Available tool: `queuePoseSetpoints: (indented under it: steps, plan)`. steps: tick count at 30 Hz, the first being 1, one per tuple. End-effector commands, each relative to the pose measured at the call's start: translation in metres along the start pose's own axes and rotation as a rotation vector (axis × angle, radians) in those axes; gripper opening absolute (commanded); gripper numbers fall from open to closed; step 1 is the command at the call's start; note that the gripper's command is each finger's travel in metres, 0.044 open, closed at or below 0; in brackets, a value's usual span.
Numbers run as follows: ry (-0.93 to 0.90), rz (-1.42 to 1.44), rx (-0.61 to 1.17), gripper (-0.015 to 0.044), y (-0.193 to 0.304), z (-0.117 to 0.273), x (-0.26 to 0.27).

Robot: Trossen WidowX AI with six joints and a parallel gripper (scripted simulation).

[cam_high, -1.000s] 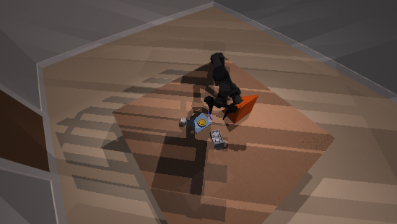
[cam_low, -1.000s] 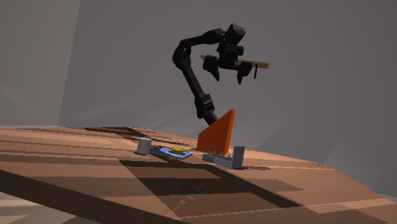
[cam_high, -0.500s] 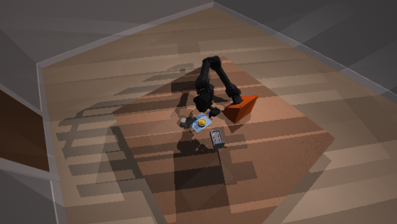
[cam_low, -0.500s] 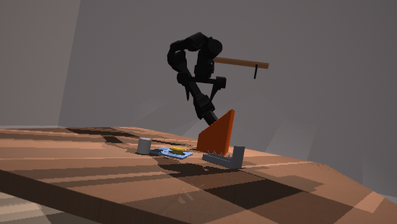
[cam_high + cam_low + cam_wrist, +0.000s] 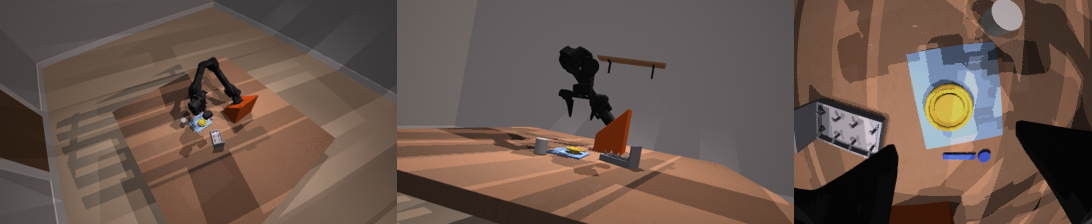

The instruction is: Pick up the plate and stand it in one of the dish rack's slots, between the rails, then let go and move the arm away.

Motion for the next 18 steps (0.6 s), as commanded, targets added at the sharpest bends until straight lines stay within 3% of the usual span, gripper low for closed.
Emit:
queuePoseSetpoints:
  steps: [1,3,18]
  plan:
    - [0.01,0.007,0.023,0.04,0.013,-0.053,-0.002]
    - [0.016,0.007,0.026,0.04,0.019,-0.071,-0.003]
    - [0.015,0.005,0.025,0.04,0.015,-0.088,-0.002]
Point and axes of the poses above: the point midway between the two fingers, 35 mm back from their tips, its own z axis back along the fingers, its own x axis across the jaws, y = z × x, the point moved 5 cm from there along z, back along the fingers, and after that the axes turned 15 degrees about z, right-handed, at the moved point
